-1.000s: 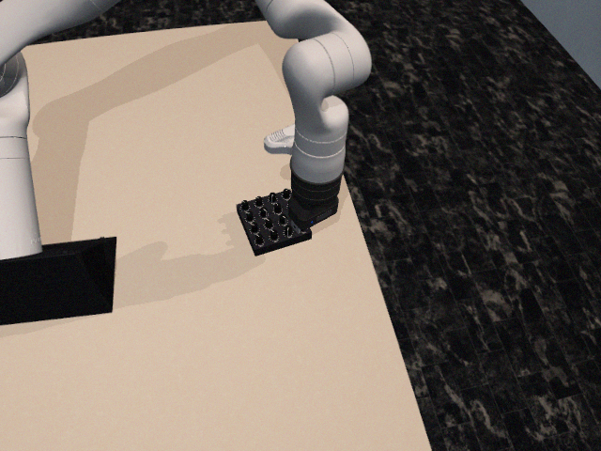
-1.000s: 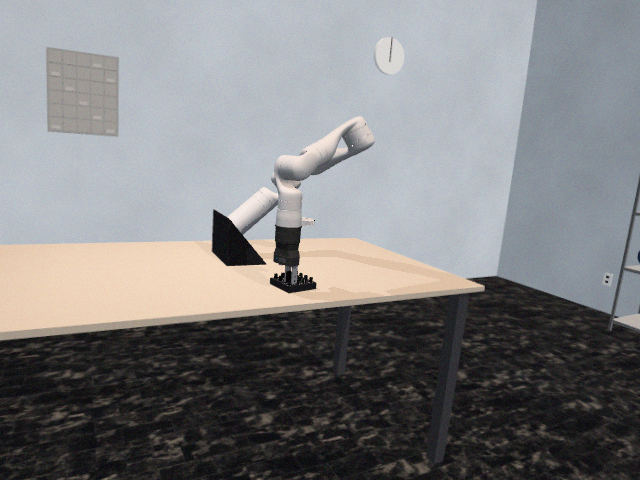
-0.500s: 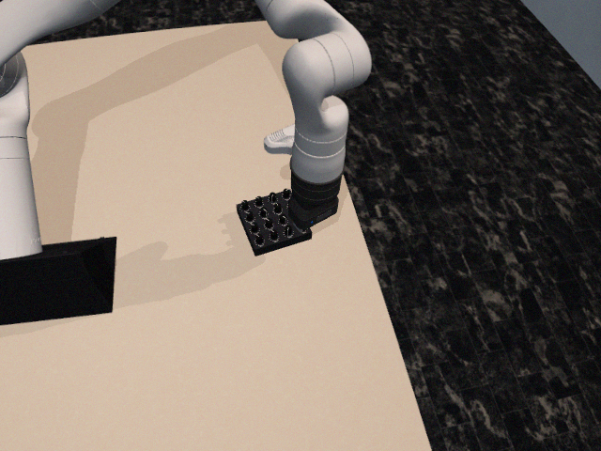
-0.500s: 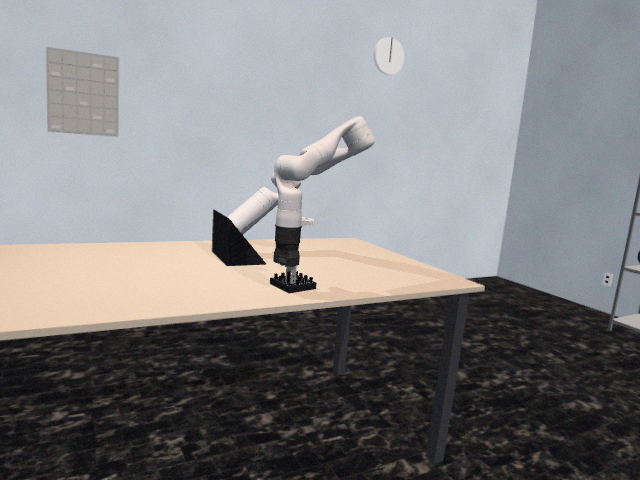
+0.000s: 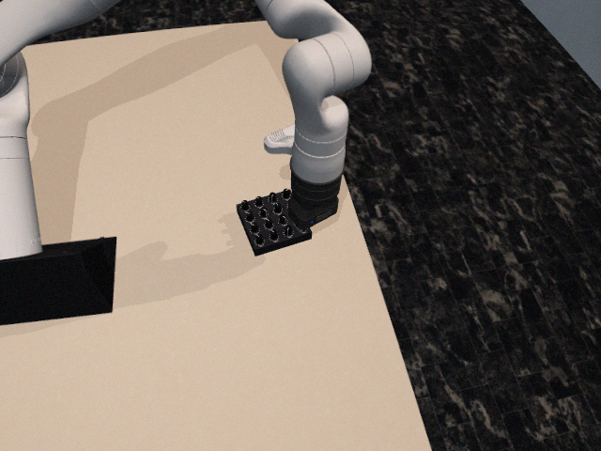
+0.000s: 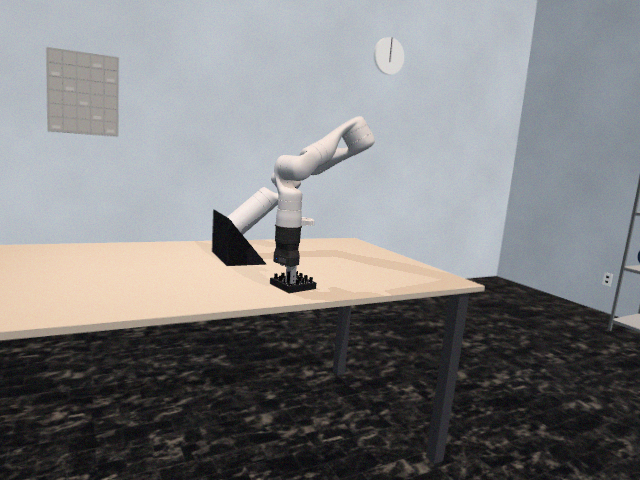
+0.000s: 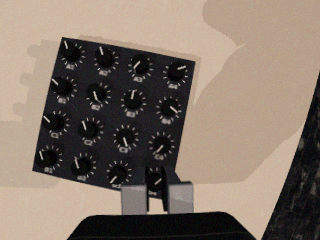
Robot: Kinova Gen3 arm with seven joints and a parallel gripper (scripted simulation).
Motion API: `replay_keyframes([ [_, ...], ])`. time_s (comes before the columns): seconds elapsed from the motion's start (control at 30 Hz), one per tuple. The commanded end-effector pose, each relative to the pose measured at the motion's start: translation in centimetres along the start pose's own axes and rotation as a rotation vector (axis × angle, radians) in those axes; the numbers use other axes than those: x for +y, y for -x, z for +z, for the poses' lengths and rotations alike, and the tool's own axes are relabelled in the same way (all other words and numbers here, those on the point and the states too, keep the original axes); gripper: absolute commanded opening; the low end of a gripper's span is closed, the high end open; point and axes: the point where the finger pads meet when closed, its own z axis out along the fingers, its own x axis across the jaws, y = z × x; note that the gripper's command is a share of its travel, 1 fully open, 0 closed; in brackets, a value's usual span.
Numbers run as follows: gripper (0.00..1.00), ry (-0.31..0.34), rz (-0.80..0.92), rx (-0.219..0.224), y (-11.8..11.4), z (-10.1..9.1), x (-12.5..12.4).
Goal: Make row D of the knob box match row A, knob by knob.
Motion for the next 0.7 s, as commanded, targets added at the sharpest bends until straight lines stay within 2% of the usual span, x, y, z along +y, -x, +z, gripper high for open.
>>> replay_keyframes([
  [0.0,0.30,0.005,-0.004,0.005,-0.06,0.09,0.20],
  [0.47,0.30,0.005,0.016,0.004,-0.04,0.10,0.18],
  [0.67,0.30,0.004,0.097,0.004,-0.04,0.11,0.17],
])
